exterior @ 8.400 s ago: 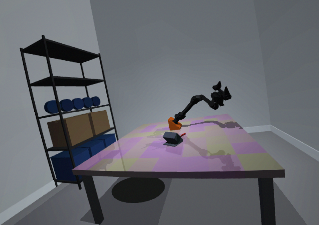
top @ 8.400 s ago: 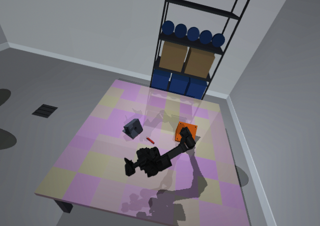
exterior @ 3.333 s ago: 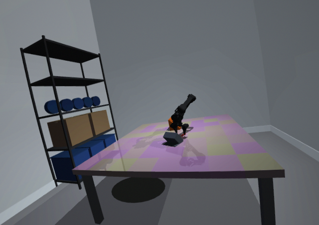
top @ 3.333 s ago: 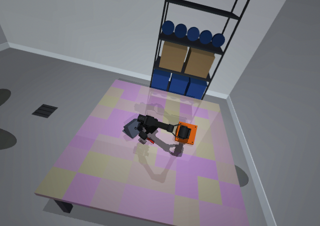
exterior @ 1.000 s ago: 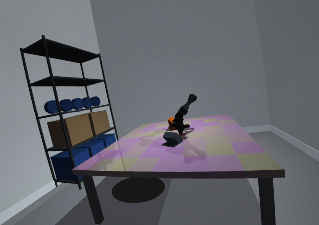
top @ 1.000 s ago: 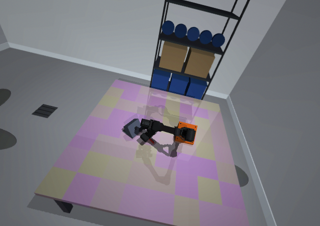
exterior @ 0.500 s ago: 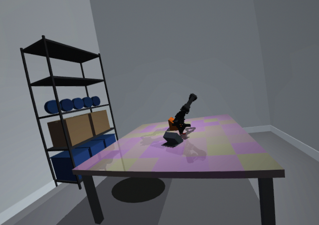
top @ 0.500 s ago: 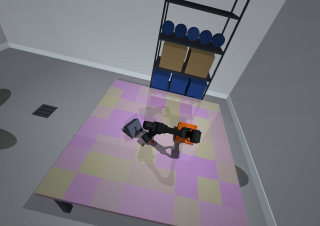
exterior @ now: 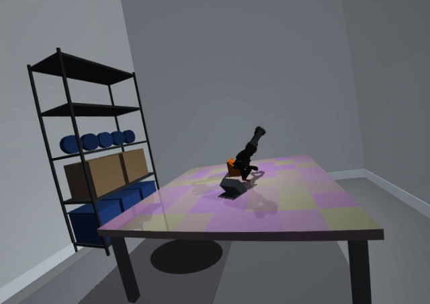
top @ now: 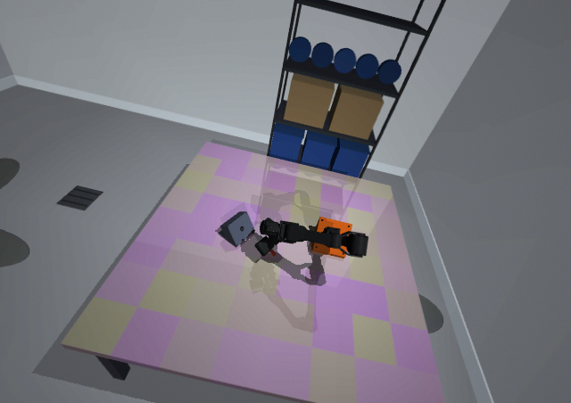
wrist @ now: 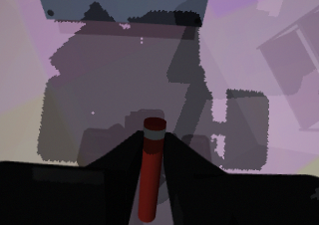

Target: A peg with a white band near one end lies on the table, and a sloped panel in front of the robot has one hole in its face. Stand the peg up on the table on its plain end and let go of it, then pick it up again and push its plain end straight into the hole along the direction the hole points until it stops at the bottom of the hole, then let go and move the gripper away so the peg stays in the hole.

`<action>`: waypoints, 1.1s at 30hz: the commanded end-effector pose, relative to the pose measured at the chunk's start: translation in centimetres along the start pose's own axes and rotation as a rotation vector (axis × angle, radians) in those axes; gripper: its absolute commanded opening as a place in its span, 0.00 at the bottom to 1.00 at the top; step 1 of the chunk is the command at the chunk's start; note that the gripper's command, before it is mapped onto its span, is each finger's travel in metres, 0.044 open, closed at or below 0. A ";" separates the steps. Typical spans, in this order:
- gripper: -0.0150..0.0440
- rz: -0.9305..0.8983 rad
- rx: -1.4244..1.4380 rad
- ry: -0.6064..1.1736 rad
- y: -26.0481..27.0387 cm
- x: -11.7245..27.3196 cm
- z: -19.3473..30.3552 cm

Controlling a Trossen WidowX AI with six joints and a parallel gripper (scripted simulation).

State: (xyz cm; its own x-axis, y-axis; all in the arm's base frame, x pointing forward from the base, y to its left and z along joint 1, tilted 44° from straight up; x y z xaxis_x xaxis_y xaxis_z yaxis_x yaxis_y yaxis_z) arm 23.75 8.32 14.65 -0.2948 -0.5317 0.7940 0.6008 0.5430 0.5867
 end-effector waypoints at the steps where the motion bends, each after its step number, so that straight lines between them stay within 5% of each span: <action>1: 0.34 -0.012 -0.002 -0.036 -0.1 0.3 0.4; 33: 0.34 -0.084 -0.005 -0.303 -1.0 1.6 4.0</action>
State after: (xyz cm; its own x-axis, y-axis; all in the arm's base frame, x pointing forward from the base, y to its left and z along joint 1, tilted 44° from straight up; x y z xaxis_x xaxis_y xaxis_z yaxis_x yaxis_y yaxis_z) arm 19.98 9.48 15.80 -0.5280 -0.3709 0.7640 0.5722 0.5093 0.6427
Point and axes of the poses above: the point midway between the two fingers, 35 mm back from their tips, its own x axis back along the fingers, its own y axis across the jaws, z = x × y, the point moved 9 cm from there along x, back along the fingers, and after that the axes turned 15 degrees about -x, right-handed, at the moved point
